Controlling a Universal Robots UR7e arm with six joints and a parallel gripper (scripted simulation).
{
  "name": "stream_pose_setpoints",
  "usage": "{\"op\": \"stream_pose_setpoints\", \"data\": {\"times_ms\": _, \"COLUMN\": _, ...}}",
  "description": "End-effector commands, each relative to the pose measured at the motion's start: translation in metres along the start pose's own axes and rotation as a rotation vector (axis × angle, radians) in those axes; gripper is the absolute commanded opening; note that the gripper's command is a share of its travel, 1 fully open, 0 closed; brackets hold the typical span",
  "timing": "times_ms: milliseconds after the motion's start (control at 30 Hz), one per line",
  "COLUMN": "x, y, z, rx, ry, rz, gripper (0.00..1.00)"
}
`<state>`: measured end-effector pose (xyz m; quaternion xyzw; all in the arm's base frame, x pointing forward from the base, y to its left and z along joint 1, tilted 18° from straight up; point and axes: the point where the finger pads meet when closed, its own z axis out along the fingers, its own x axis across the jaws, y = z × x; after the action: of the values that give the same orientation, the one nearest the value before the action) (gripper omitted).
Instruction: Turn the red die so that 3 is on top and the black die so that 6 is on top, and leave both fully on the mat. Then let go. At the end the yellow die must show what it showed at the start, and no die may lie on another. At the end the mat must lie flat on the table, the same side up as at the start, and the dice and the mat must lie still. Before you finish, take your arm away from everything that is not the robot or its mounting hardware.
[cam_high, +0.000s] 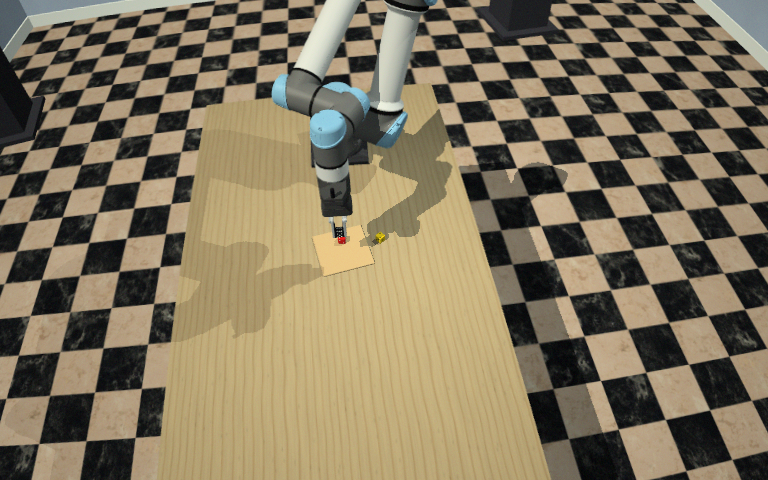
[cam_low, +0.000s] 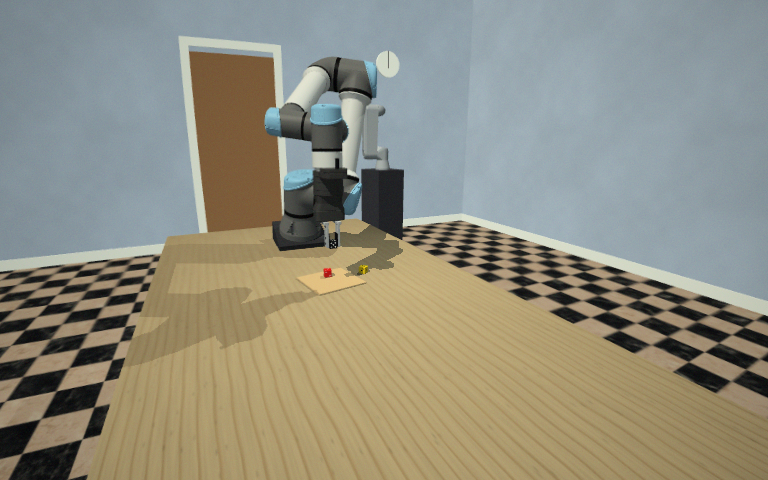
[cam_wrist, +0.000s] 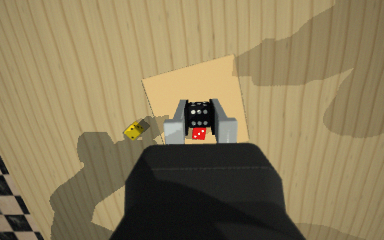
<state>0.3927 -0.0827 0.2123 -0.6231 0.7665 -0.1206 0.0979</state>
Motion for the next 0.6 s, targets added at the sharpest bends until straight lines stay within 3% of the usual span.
{"op": "stream_pose_setpoints", "data": {"times_ms": 0, "x": 0.0, "y": 0.001, "z": 0.001, "rx": -0.001, "ry": -0.001, "rz": 0.001, "gripper": 0.4}}
{"op": "stream_pose_setpoints", "data": {"times_ms": 400, "x": 0.0, "y": 0.001, "z": 0.027, "rx": -0.001, "ry": -0.001, "rz": 0.001, "gripper": 0.4}}
{"op": "stream_pose_setpoints", "data": {"times_ms": 567, "x": 0.0, "y": 0.001, "z": 0.051, "rx": -0.001, "ry": -0.001, "rz": 0.001, "gripper": 0.4}}
